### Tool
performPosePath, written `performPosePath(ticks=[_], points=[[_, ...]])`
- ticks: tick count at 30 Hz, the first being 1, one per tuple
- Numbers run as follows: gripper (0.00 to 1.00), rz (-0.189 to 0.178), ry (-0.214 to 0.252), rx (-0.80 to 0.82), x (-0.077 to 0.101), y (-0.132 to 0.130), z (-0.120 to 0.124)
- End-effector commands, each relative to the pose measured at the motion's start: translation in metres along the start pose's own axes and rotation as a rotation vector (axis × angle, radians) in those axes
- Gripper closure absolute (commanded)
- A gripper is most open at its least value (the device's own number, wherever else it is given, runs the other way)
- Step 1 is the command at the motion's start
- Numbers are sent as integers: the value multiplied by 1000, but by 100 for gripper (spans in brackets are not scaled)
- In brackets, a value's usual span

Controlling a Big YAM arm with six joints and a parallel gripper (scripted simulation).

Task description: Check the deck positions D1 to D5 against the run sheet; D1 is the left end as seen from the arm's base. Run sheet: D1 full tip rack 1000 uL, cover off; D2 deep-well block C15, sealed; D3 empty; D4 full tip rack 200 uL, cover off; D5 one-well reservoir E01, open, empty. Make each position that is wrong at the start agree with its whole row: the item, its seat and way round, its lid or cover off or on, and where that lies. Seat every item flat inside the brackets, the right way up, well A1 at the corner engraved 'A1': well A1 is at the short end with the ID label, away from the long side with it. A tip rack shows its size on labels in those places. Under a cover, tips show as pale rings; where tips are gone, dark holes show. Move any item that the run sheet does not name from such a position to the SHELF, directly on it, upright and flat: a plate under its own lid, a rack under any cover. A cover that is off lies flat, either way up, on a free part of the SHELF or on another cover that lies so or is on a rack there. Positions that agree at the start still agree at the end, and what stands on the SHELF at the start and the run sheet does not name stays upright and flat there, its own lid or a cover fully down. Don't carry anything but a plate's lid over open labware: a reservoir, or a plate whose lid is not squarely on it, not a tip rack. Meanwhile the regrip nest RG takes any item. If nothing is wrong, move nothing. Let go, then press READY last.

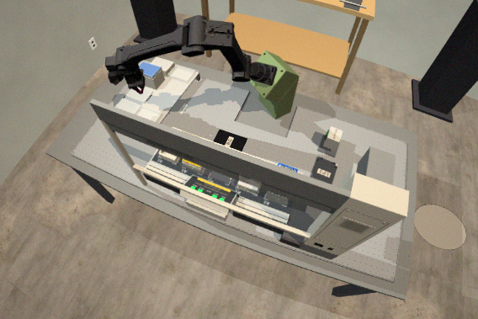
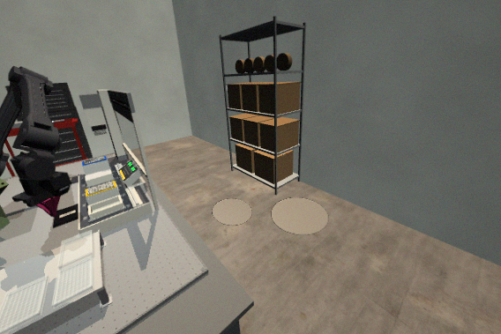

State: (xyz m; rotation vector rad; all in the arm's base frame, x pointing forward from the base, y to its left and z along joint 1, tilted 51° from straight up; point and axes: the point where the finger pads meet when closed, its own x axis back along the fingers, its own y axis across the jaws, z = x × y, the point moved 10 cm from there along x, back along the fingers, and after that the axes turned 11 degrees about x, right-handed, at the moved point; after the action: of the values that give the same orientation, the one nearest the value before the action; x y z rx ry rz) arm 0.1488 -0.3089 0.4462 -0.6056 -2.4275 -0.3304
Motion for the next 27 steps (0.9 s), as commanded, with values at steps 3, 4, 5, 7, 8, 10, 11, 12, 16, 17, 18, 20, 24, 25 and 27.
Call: performPosePath(ticks=[3,4,5,7,8,10,11,12,16,17,18,20,24,25,27], points=[[100,8,19,40,2,-17,13],[100,8,19,60,3,-20,16],[100,8,19,80,3,-20,16],[100,17,5,133,8,-20,8],[100,8,3,162,6,-17,7],[100,0,3,208,4,-14,6],[100,1,4,228,4,-14,6],[100,1,4,248,4,-14,6],[100,0,4,328,4,-14,6],[100,0,4,348,4,-14,6],[100,0,4,368,4,-14,6],[100,0,4,368,4,-14,6],[100,0,4,448,4,-14,6],[100,0,4,468,4,-14,6],[100,0,4,508,4,-14,6]])
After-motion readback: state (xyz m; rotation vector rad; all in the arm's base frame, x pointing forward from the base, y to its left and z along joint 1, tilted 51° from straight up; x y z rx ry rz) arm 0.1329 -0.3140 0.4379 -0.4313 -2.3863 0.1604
